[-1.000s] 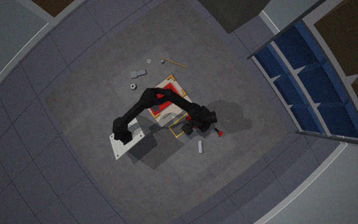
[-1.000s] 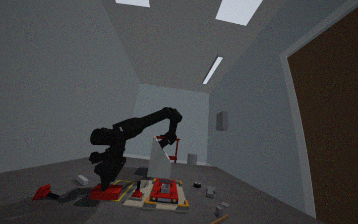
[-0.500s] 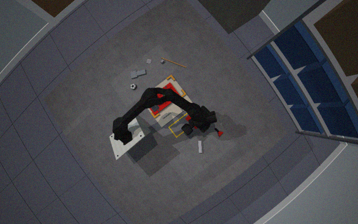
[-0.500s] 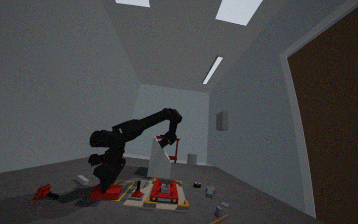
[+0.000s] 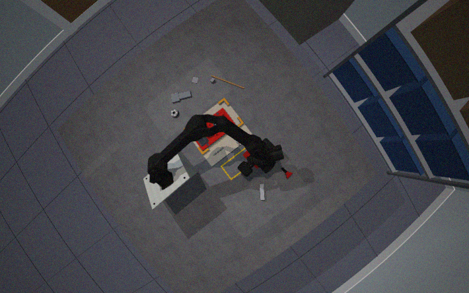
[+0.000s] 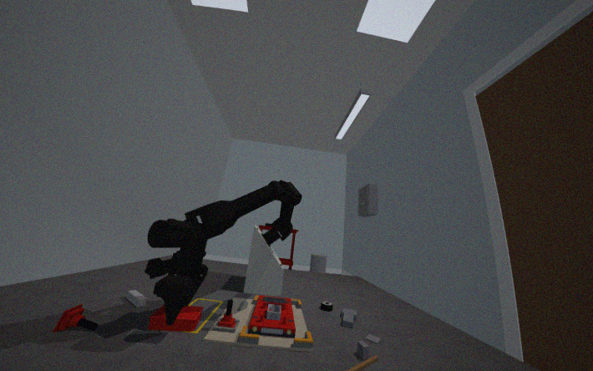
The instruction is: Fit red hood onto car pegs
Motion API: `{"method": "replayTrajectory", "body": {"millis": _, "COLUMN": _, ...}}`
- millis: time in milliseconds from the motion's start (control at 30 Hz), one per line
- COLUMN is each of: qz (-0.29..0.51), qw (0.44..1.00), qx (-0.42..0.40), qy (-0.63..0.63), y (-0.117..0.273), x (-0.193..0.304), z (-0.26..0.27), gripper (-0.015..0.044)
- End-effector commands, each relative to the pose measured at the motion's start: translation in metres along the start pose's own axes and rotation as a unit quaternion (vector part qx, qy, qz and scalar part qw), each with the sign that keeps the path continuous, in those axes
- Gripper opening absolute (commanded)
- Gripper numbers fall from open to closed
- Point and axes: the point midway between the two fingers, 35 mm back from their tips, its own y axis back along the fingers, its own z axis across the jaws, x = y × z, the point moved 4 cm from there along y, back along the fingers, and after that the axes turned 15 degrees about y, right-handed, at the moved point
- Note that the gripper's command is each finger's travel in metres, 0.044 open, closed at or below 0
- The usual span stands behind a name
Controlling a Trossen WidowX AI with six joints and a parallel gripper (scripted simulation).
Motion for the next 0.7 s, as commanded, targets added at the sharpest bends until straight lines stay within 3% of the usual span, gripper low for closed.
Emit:
{"method": "replayTrajectory", "body": {"millis": 0, "qz": 0.002, "qw": 1.0, "qx": -0.002, "qy": -0.002, "y": -0.0024, "x": 0.0002, "z": -0.0001, "gripper": 0.044}}
{"method": "replayTrajectory", "body": {"millis": 433, "qz": 0.002, "qw": 1.0, "qx": -0.002, "qy": -0.002, "y": -0.0089, "x": 0.0004, "z": -0.0002, "gripper": 0.044}}
{"method": "replayTrajectory", "body": {"millis": 567, "qz": 0.0, "qw": 1.0, "qx": 0.0, "qy": 0.0, "y": -0.007, "x": 0.0002, "z": 0.0, "gripper": 0.0335}}
{"method": "replayTrajectory", "body": {"millis": 667, "qz": 0.0, "qw": 1.0, "qx": 0.0, "qy": 0.0, "y": -0.007, "x": 0.0002, "z": 0.0, "gripper": 0.0315}}
